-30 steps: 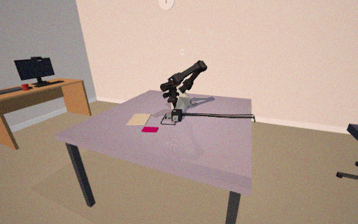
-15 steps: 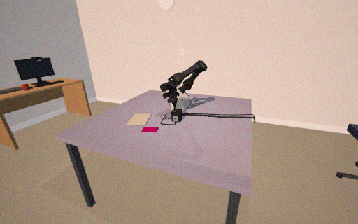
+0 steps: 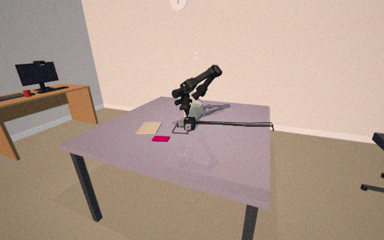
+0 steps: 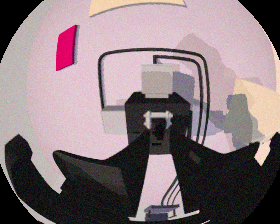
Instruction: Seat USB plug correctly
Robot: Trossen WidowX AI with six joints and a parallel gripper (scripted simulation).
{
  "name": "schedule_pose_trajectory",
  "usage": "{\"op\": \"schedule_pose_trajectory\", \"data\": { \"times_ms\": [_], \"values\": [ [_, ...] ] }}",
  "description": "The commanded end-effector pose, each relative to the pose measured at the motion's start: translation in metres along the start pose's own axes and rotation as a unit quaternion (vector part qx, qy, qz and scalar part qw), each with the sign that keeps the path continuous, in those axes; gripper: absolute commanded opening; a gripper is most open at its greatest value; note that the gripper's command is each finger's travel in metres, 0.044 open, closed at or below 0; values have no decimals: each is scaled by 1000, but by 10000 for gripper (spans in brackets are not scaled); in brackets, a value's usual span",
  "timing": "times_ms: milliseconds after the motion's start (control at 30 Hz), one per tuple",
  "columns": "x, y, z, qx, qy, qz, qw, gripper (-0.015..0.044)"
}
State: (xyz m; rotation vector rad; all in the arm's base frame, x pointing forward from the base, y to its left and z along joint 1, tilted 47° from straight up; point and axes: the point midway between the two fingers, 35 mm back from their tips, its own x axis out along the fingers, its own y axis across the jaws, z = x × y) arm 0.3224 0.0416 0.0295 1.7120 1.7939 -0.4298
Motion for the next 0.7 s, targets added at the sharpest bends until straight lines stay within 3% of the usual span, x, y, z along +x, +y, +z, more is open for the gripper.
{"op": "schedule_pose_trajectory", "data": {
  "times_ms": [0,667],
  "values": [
    [0,0,0,0,0,0,1000,95],
    [-11,0,-1,0,0,0,1000,95]
  ]
}}
